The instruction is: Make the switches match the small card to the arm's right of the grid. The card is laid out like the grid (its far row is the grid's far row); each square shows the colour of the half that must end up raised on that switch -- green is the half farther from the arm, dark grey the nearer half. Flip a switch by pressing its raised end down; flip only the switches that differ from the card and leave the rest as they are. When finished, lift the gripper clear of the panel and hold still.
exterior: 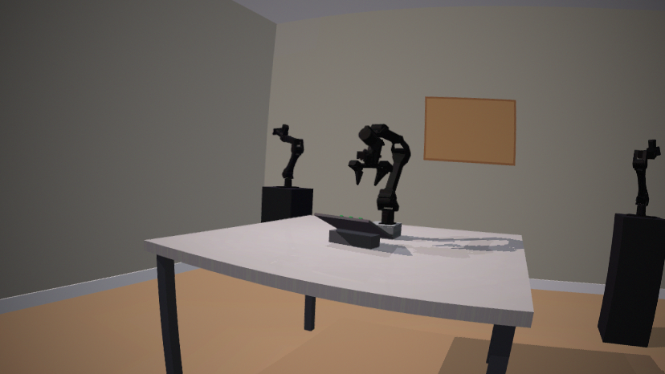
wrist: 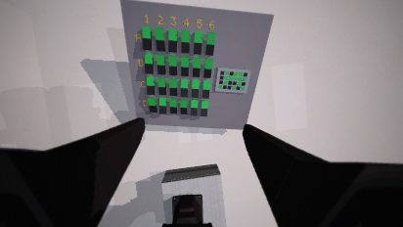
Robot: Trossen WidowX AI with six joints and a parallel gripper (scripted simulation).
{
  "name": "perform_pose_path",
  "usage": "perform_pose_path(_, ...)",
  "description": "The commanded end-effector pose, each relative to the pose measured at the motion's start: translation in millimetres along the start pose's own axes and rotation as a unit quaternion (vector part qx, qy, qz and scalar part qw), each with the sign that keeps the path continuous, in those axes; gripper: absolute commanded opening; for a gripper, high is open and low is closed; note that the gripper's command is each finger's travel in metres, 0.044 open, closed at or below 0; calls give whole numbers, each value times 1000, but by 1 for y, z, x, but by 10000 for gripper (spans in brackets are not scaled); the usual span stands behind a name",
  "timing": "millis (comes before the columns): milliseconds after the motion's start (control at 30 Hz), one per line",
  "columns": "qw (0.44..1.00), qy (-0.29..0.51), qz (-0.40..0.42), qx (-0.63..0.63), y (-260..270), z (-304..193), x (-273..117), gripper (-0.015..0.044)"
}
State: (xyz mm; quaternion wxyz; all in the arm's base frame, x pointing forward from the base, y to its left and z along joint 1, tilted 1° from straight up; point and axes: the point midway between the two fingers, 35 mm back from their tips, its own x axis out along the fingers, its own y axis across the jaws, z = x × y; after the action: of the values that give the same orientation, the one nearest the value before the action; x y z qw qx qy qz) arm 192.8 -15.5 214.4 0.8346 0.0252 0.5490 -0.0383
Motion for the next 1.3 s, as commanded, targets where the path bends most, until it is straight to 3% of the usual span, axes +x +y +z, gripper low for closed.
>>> perform_pose_path(0, 1000, 0, 0, 0, 0, 2, 2, 374)
perform_pose_path(233, 1000, -10, -8, -6, 1, 54, 89, 190)
perform_pose_path(467, 1000, -12, -9, -6, 1, 58, 101, 6)
perform_pose_path(600, 1000, -25, -9, -6, 1, 58, 133, 0)
perform_pose_path(1267, 1000, -25, -9, -6, 0, 58, 157, 0)
